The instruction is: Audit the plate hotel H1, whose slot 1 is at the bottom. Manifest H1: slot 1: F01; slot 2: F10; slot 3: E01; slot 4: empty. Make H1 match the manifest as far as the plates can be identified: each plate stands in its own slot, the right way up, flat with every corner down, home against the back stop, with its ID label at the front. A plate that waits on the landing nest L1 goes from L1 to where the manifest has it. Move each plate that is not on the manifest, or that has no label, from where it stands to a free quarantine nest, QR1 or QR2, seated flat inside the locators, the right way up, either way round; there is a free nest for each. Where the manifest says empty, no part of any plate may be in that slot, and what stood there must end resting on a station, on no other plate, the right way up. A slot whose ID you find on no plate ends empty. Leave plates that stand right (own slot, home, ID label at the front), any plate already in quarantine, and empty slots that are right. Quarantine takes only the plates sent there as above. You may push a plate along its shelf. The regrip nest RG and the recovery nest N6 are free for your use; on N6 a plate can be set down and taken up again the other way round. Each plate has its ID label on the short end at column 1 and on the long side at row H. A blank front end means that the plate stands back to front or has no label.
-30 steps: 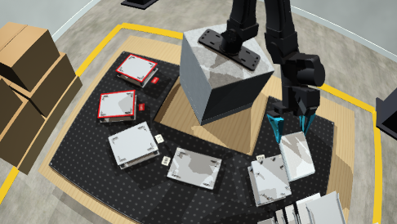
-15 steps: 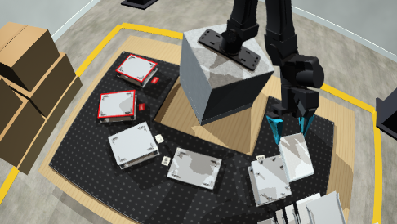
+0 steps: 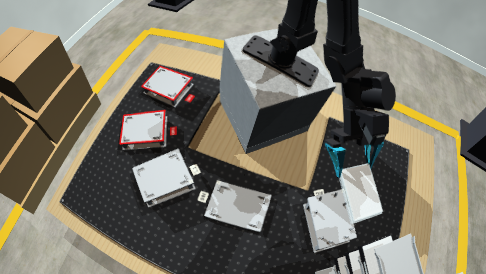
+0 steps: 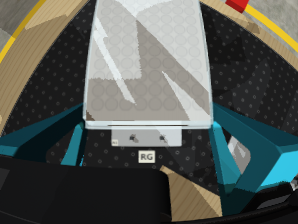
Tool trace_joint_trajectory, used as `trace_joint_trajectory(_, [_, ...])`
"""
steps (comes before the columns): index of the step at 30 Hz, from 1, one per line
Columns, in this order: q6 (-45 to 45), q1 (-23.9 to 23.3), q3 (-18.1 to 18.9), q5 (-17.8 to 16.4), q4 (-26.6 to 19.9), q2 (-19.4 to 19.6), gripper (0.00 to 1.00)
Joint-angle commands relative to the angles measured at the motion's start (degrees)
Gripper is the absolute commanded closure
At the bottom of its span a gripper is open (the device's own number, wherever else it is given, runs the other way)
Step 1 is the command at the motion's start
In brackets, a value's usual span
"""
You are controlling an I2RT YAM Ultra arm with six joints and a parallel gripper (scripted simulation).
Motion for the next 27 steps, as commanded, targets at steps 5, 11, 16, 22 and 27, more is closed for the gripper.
trace_joint_trajectory(5, [-0.08,-0.14,-0.02,0.04,2.69,0.67,0.14])
trace_joint_trajectory(11, [-0.10,-0.17,-0.23,0.02,4.01,1.77,0.14])
trace_joint_trajectory(16, [-0.11,-0.19,-0.37,0.00,4.89,2.51,0.14])
trace_joint_trajectory(22, [-0.13,-0.22,-0.53,-0.02,5.99,3.45,0.14])
trace_joint_trajectory(27, [-0.14,-0.24,-0.68,-0.04,7.09,4.40,0.14])
